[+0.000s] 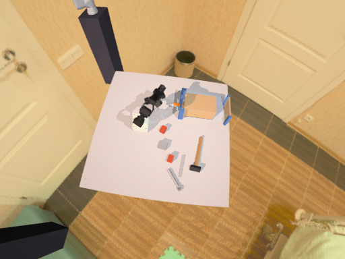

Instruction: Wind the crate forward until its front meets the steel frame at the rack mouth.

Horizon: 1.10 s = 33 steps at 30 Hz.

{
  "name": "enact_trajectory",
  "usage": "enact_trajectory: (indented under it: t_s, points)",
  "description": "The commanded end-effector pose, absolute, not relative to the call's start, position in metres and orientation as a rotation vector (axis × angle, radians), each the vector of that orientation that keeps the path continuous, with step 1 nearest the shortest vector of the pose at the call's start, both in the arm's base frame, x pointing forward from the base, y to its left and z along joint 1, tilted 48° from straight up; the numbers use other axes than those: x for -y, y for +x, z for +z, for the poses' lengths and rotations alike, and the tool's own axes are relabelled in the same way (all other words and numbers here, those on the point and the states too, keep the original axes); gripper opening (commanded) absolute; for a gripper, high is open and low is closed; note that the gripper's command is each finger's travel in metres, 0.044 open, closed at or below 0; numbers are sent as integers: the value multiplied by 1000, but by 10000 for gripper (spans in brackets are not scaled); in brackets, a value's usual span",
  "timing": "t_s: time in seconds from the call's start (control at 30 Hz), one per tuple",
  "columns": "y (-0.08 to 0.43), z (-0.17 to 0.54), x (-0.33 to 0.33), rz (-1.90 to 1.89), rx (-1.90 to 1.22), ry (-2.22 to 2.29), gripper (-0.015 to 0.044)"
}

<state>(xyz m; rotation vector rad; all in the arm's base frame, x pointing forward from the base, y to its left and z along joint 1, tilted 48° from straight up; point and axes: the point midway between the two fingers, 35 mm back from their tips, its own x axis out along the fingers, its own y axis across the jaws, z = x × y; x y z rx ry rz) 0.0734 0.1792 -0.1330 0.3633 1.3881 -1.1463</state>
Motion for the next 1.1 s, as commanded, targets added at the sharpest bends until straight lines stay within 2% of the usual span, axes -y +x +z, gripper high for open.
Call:
enact_trajectory:
  t_s: [0.0,1.07]
  points:
    - [80,-126,-169,-1151,-1360,353,0]
    - [112,-104,-150,-1153,-1357,352,0]
